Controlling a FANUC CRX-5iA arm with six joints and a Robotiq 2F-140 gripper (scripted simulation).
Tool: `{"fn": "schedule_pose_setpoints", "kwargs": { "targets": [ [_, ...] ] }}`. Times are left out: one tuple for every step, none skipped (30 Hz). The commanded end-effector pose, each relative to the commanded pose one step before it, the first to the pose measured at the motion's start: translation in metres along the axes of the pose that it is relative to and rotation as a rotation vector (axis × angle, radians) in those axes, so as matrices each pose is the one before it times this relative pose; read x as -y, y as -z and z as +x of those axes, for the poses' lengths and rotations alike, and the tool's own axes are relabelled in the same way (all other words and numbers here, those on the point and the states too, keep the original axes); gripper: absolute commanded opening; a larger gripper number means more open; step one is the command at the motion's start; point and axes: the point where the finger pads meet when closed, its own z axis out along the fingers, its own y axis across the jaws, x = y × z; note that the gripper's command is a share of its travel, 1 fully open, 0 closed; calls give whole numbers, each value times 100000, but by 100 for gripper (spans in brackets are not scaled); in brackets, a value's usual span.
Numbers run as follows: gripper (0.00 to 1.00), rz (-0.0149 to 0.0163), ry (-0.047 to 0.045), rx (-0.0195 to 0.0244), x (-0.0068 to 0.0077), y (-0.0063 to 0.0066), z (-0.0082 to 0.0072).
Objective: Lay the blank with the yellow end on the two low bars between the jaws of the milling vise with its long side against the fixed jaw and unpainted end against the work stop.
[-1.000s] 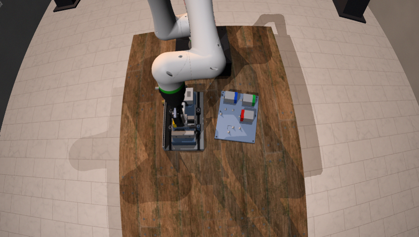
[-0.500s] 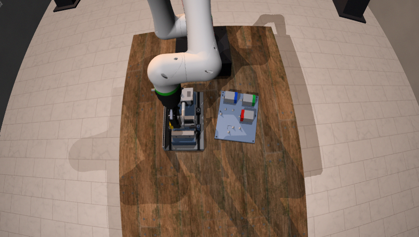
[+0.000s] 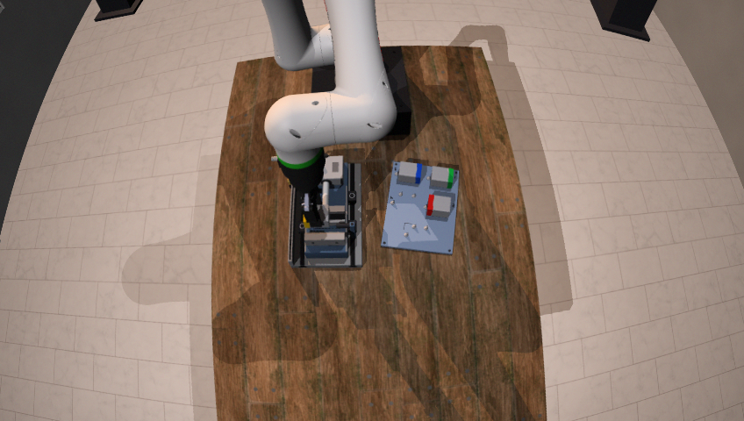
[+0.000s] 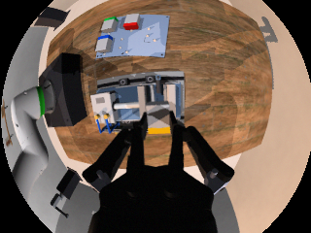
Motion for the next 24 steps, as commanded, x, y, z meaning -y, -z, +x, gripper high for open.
{"fn": "schedule_pose_setpoints", "kwargs": {
  "targets": [
    [10,-173,14,53,-24,82,66],
    [10,0,-1,1,14,1,32],
    [10,0,-1,1,14,1,32],
    [10,0,-1,1,14,1,32],
    [10,0,-1,1,14,1,32],
    [10,0,-1,1,14,1,32],
    [10,0,-1,1,14,1,32],
    [10,0,-1,1,14,1,32],
    [10,0,0,0,0,0,0],
    [10,0,0,0,0,0,0],
    [10,2,-1,-10,5,-1,13],
    [10,0,0,1,7,1,17],
    [10,0,0,1,7,1,17],
    [10,0,0,1,7,1,17],
    [10,0,0,1,7,1,17],
    [10,0,0,1,7,1,17],
    [10,0,0,1,7,1,17],
    [10,0,0,1,7,1,17],
    [10,0,0,1,7,1,17],
    [10,0,0,1,7,1,17],
    [10,0,0,1,7,1,17],
    [10,0,0,1,7,1,17],
    [10,0,0,1,7,1,17],
    [10,0,0,1,7,1,17]
  ]
}}
